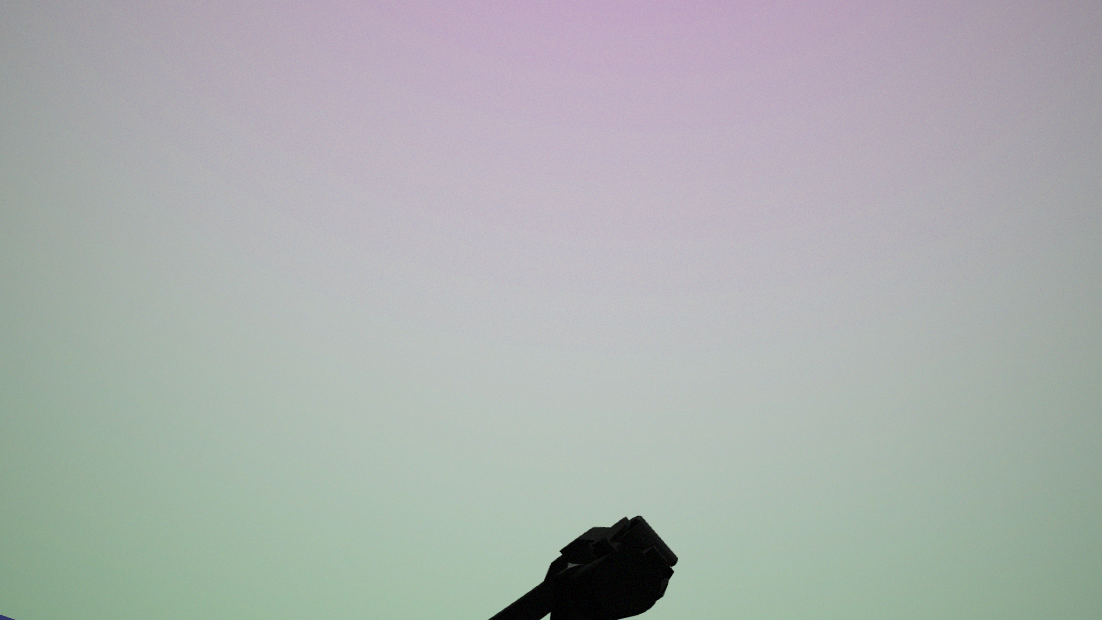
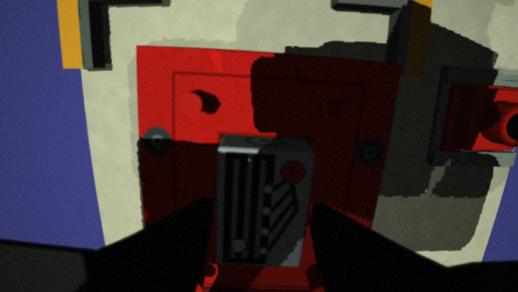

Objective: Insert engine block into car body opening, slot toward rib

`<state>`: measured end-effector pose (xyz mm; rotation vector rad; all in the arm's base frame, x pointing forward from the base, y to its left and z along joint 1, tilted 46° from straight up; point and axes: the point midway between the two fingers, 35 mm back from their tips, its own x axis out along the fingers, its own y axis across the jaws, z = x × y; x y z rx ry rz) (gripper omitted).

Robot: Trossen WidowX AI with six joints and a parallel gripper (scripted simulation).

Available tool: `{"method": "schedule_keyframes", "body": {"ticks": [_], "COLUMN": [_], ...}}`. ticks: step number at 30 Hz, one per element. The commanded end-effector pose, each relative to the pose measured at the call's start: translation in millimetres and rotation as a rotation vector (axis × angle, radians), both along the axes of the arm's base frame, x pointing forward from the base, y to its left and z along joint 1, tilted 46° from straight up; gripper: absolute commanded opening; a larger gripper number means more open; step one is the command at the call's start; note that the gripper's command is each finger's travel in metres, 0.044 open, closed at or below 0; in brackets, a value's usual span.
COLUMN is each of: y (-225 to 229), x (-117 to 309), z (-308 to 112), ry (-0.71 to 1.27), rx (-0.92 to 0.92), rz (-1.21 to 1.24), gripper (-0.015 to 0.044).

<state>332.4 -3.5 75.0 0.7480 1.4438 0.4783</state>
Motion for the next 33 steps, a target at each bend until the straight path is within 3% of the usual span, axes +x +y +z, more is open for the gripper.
{"method": "schedule_keyframes", "body": {"ticks": [1,8,24,33], "y": [0,0,-10,-10], "x": [0,0,-1,-1], "z": [0,0,10,10], "ry": [0.000,0.000,0.002,0.002], "rx": [0.000,0.000,0.005,0.005], "rz": [0.000,0.000,-0.004,-0.004], "gripper": [0.0264,0.0440,0.0440,0.0204]}}
